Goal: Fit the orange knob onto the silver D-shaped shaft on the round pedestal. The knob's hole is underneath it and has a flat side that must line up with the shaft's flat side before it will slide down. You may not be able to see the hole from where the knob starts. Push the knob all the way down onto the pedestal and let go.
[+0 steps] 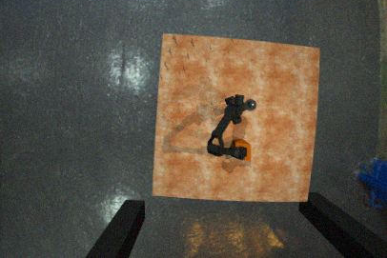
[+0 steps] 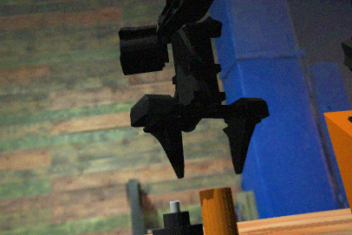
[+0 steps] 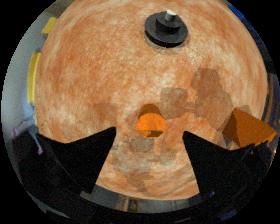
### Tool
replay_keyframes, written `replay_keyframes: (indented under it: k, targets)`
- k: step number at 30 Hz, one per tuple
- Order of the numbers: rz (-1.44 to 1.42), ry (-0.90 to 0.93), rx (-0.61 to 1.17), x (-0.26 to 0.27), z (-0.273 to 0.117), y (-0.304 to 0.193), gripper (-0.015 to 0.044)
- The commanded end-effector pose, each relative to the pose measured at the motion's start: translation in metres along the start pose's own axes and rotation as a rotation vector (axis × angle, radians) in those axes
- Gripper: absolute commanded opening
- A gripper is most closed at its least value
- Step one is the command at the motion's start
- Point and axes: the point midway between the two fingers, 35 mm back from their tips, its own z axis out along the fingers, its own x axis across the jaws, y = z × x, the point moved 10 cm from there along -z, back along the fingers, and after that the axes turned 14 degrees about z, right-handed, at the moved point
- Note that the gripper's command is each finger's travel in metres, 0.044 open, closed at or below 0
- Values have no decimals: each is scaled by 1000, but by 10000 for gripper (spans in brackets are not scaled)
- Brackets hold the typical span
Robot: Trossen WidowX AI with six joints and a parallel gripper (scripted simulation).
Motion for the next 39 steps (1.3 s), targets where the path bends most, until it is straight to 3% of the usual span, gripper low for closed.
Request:
replay_keyframes:
  k: [1, 39]
  targets:
    - [-6, -3, -1, 0, -14, -2, 440]
    - [-6, -3, 0, 1, 47, -1, 440]
